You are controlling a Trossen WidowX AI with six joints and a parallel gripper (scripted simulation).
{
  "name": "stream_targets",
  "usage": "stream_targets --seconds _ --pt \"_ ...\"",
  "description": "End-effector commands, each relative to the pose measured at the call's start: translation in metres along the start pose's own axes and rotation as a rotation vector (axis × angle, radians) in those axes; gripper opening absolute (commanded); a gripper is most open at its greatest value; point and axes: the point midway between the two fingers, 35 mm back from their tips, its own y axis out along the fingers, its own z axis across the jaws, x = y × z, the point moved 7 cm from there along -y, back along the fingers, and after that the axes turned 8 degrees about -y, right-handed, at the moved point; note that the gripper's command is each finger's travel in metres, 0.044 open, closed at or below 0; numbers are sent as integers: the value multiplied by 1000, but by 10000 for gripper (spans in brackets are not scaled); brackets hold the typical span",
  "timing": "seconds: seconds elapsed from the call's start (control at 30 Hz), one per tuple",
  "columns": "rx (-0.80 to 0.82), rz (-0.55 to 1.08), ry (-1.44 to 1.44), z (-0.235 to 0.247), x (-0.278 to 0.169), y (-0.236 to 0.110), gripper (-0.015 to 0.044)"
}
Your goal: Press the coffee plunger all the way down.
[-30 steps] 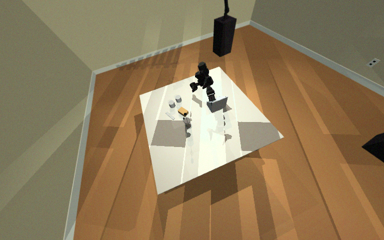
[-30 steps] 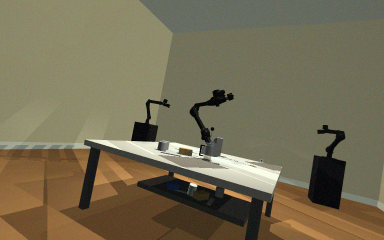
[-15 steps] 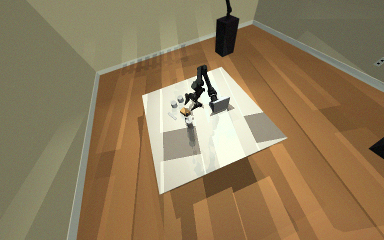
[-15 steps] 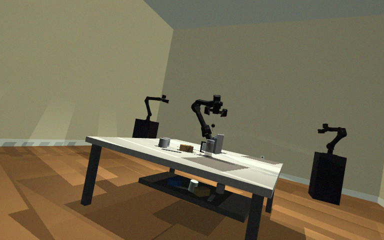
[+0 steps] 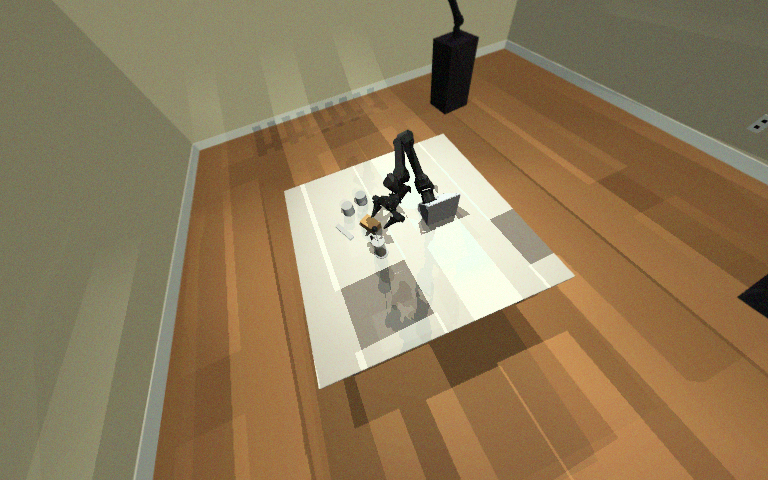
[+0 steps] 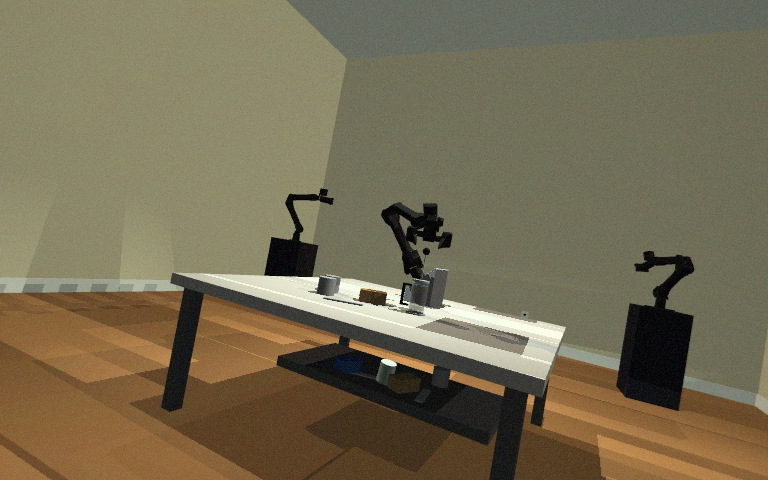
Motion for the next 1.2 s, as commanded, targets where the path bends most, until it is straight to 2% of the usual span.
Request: stream_targets --seconds 0.0,0.7,1.1,1.17 --pt "2 5 -7 1 -2 6 440" --pt "1 3 -7 0 -2 37 440" --pt "1 3 -7 0 -2 37 125" --pt "1 3 -7 0 -2 37 112"
